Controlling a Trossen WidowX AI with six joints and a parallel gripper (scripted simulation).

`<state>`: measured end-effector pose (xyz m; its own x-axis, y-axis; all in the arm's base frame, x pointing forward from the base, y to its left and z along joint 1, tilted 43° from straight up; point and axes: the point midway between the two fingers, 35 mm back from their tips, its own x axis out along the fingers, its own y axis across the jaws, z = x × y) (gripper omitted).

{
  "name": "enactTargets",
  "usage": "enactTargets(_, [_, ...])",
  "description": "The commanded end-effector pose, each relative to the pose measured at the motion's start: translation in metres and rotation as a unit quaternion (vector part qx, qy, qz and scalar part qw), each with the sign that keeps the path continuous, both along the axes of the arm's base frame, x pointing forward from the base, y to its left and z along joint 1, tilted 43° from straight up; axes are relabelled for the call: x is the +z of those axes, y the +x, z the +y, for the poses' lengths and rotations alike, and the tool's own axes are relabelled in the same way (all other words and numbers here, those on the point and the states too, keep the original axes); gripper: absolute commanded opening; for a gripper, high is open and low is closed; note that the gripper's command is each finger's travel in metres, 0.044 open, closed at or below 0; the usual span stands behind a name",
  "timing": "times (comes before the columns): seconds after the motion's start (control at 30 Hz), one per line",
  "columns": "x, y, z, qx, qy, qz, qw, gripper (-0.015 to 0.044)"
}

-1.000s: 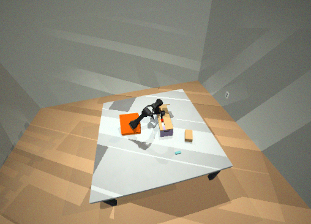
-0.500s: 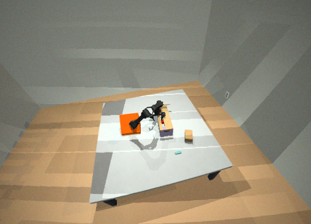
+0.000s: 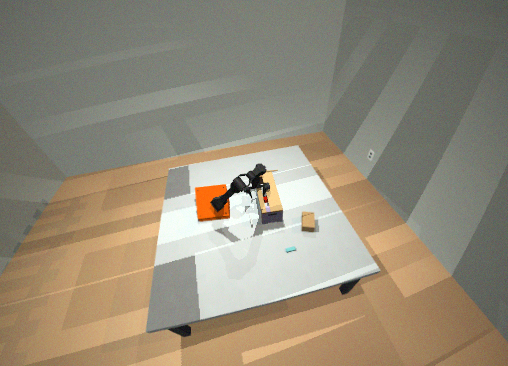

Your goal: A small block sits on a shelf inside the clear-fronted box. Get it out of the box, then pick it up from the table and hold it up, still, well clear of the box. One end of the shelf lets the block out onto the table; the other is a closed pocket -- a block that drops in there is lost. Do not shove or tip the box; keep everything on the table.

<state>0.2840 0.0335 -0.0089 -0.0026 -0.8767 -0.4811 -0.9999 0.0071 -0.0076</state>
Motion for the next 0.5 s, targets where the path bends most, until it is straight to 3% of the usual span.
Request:
enactTargets(0.0, [0.001,0.0,-0.002,-0.002,0.001,0.001,1.0,0.04])
enactTargets(0.47, [0.011,0.0,-0.013,-0.002,0.0,0.001,1.0,0.04])
